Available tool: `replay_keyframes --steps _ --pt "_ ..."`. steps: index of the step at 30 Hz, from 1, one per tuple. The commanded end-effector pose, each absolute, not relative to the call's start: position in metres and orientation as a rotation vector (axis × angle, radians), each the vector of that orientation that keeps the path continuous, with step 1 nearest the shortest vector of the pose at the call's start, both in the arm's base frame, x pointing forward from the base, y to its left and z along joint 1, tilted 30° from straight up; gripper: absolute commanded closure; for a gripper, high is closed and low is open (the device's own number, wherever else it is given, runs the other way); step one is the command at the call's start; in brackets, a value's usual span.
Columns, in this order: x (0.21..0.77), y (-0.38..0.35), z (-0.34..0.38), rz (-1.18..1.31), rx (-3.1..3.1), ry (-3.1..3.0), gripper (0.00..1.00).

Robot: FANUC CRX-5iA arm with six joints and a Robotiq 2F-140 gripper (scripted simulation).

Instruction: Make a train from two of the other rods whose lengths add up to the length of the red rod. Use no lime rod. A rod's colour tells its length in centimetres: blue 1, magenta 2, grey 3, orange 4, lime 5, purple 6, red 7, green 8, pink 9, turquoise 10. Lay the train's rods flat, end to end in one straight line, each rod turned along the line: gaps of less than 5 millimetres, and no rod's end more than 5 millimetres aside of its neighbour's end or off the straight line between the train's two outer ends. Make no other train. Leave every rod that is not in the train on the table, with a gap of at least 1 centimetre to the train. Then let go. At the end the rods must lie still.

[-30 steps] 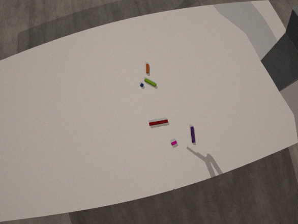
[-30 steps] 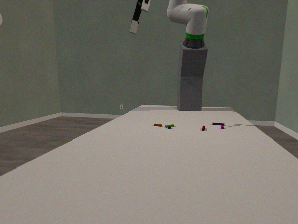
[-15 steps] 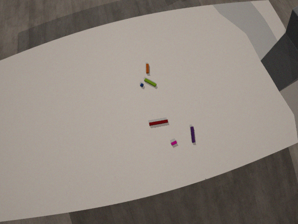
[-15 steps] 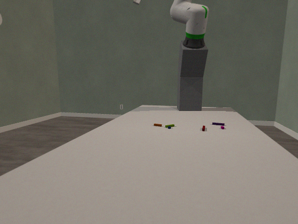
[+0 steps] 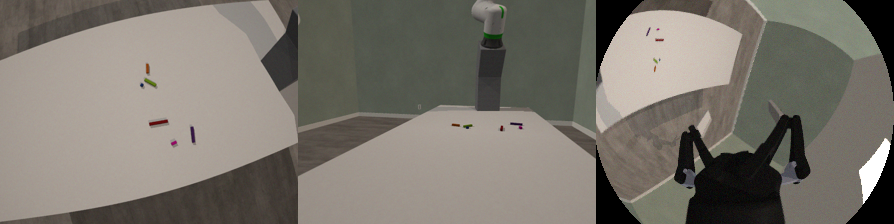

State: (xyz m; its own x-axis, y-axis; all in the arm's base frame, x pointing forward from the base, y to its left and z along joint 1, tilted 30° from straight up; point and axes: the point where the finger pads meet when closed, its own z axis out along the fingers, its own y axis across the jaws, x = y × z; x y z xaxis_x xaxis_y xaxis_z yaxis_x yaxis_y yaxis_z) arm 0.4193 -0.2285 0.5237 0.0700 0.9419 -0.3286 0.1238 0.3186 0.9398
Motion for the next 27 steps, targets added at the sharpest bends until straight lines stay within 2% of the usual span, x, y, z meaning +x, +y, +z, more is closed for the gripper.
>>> replay_keyframes --steps 1,22,23,27 --pt "0.399 -0.210 0.557 0.871 1.029 1.300 0.00" --pt "0.348 -0.085 0.667 0.869 0.766 1.157 0.00" --pt "0.345 -0.059 0.679 0.858 0.716 1.150 0.00" --pt "0.344 -0.027 0.688 0.842 0.658 1.149 0.00"
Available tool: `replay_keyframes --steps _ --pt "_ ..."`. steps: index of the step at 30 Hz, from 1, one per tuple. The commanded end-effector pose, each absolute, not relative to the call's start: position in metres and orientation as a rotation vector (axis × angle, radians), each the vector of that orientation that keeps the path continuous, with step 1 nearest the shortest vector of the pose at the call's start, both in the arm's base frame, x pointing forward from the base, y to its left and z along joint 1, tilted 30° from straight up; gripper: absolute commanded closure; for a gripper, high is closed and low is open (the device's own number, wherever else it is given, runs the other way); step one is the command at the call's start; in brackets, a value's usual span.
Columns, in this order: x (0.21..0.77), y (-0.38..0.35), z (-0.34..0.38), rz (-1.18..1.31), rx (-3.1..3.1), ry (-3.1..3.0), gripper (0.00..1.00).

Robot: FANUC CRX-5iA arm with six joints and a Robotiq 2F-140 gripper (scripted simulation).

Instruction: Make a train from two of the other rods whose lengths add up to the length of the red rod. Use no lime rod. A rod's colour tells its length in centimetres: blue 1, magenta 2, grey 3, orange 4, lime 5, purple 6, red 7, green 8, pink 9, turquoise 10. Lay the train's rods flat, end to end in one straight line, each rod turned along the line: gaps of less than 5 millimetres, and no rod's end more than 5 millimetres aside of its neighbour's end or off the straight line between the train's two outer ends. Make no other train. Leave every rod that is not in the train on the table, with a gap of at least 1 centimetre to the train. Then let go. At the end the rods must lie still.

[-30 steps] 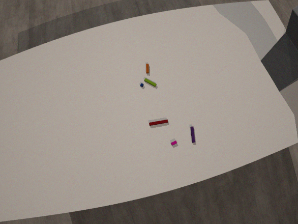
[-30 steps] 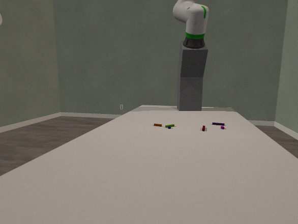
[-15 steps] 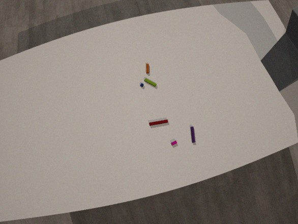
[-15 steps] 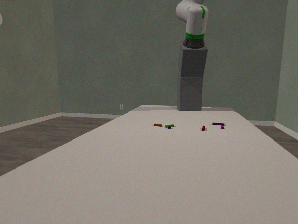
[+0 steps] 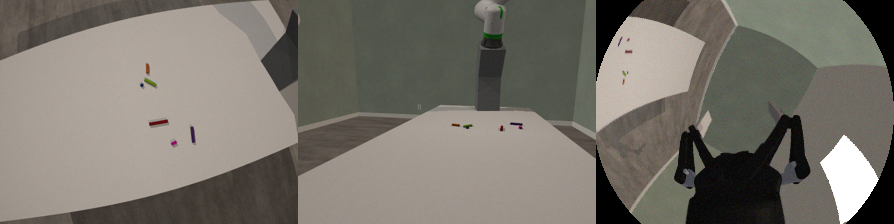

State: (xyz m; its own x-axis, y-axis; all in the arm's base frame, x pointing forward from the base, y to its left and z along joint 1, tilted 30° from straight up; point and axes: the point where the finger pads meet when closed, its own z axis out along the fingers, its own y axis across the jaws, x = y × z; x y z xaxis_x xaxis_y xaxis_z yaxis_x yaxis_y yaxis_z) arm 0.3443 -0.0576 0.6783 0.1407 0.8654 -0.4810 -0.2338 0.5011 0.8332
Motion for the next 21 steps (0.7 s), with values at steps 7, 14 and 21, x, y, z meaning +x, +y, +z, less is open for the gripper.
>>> replay_keyframes --steps 7,14,21 --pt "0.351 0.032 0.697 0.805 0.553 1.163 0.00" --pt "0.363 0.078 0.694 0.769 0.472 1.189 0.00" --pt "0.379 0.120 0.684 0.730 0.399 1.224 0.00"
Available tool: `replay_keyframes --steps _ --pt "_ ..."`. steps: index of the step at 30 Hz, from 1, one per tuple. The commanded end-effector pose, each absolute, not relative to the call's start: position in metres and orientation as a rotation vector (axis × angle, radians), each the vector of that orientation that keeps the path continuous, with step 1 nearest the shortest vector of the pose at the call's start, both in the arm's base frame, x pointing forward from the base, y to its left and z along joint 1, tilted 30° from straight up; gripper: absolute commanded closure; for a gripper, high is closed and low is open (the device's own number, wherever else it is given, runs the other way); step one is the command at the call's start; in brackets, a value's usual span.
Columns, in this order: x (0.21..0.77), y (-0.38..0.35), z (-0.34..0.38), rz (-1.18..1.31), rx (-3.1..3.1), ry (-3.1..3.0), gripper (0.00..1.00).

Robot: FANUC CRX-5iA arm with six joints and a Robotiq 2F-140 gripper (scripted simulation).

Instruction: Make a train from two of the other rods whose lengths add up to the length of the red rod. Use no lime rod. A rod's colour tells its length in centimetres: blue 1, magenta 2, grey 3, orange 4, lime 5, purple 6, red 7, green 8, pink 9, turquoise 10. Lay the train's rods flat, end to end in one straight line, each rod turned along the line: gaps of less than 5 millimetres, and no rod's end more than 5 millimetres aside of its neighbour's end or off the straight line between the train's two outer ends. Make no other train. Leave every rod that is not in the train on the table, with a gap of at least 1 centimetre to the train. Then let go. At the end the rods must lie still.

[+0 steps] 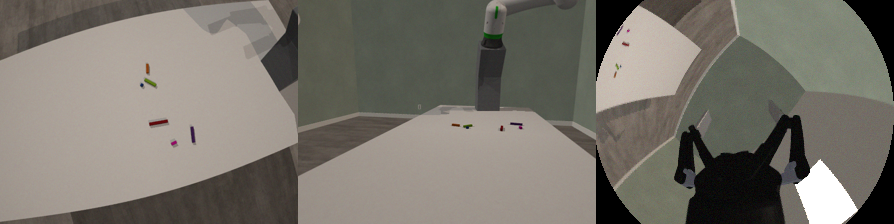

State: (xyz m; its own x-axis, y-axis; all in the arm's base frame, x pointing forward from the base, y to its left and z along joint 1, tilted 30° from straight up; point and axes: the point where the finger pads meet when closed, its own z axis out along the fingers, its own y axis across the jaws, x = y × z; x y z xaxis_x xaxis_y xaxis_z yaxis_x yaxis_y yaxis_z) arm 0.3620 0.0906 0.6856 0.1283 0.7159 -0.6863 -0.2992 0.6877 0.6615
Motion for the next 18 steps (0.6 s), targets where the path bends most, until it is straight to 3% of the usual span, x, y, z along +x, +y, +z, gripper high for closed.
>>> replay_keyframes --steps 1,18 --pt "0.383 0.126 0.682 0.724 0.387 1.231 0.00" --pt "0.459 0.225 0.608 0.590 0.201 1.394 0.00"
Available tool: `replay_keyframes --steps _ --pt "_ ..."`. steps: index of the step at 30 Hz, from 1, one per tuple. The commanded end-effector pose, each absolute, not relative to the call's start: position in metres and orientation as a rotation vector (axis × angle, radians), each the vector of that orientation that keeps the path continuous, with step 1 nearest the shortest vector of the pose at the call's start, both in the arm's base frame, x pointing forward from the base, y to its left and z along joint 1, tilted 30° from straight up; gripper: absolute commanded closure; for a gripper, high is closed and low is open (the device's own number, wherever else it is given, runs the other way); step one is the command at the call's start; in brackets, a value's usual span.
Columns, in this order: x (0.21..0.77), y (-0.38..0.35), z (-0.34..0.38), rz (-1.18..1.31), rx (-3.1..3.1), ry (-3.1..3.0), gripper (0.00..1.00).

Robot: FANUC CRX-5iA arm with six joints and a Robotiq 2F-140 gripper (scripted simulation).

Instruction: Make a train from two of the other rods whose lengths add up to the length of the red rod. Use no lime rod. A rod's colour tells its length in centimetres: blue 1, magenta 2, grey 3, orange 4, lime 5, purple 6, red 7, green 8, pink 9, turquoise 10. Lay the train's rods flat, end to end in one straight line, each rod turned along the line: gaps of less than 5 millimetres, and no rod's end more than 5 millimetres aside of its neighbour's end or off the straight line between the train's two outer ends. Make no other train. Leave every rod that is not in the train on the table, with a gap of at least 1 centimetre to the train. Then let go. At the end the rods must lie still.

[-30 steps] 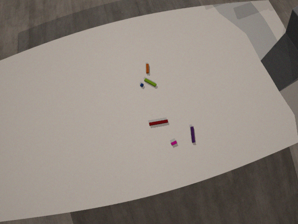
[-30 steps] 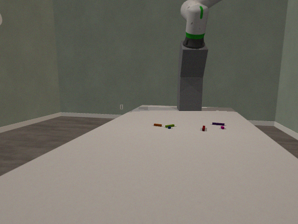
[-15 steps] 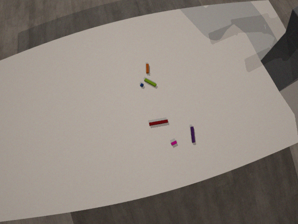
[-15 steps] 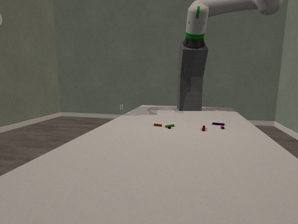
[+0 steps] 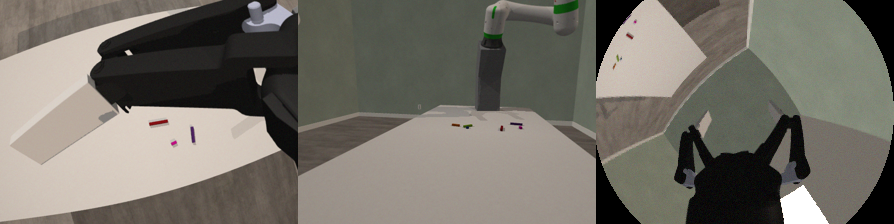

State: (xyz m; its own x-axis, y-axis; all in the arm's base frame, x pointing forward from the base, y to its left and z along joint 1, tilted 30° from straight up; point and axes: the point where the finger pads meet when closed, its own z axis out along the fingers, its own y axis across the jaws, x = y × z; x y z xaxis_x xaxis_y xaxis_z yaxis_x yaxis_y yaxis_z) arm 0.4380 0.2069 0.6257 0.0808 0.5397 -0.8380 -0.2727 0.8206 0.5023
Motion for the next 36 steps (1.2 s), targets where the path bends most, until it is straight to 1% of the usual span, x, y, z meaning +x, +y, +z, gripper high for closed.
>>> replay_keyframes --steps 1,5,7,8,18,22,24,25,36 --pt "0.465 0.229 0.602 0.581 0.191 1.407 0.00" --pt "0.488 0.245 0.574 0.545 0.154 1.459 0.00" --pt "0.488 0.245 0.574 0.545 0.154 1.459 0.00" --pt "0.505 0.255 0.552 0.520 0.129 1.498 0.00" --pt "0.557 0.272 0.473 0.438 0.062 1.635 0.00" --pt "0.578 0.273 0.437 0.404 0.040 1.696 0.00" --pt "0.578 0.273 0.437 0.404 0.040 1.696 0.00" --pt "0.592 0.272 0.411 0.381 0.027 1.741 0.00" --pt "0.635 0.256 0.311 0.302 -0.008 1.908 0.00"
